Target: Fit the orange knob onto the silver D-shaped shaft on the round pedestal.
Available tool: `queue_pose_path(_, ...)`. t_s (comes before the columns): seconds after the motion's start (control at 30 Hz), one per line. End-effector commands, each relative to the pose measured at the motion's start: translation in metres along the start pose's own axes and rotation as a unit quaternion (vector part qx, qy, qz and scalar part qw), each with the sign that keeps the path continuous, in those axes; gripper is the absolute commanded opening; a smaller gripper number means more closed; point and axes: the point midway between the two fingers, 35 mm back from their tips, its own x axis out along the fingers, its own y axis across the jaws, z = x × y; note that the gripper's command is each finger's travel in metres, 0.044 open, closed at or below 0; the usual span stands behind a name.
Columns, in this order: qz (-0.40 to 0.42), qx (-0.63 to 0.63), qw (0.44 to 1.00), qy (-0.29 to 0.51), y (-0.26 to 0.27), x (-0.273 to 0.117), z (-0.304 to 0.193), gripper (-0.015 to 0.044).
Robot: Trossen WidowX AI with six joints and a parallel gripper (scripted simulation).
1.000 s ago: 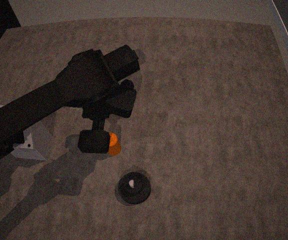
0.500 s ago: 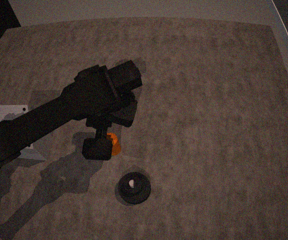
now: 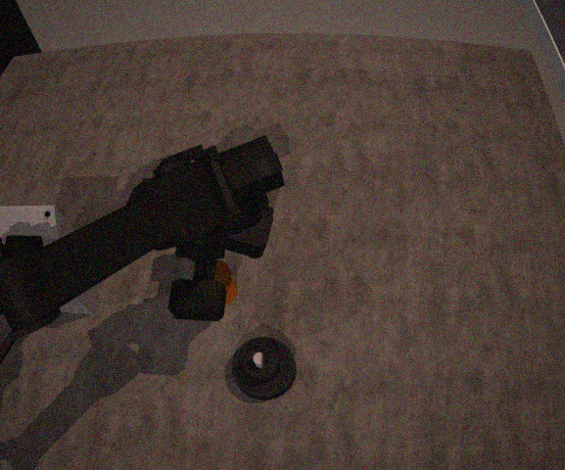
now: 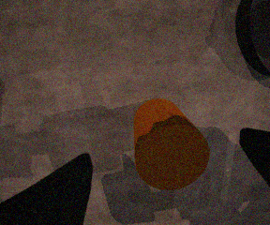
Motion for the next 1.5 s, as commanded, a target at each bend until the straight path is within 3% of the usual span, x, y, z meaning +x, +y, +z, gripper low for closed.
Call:
queue_pose_path(0.0, -0.003, -0.003, 1.000, -0.001, 0.000, 0.008, 0.000, 0.0440)
queue_pose_path(0.8, -0.005, -0.003, 1.000, 0.000, -0.002, 0.044, -0.003, 0.0440)
queue_pose_path(1.17, -0.005, -0.003, 1.000, 0.000, -0.002, 0.044, -0.003, 0.0151)
queue_pose_path(1.33, -0.005, -0.003, 1.000, 0.000, -0.002, 0.044, -0.003, 0.0118)
queue_pose_path(1.47, -0.003, -0.003, 1.000, -0.001, 0.001, 0.035, 0.000, 0.0013)
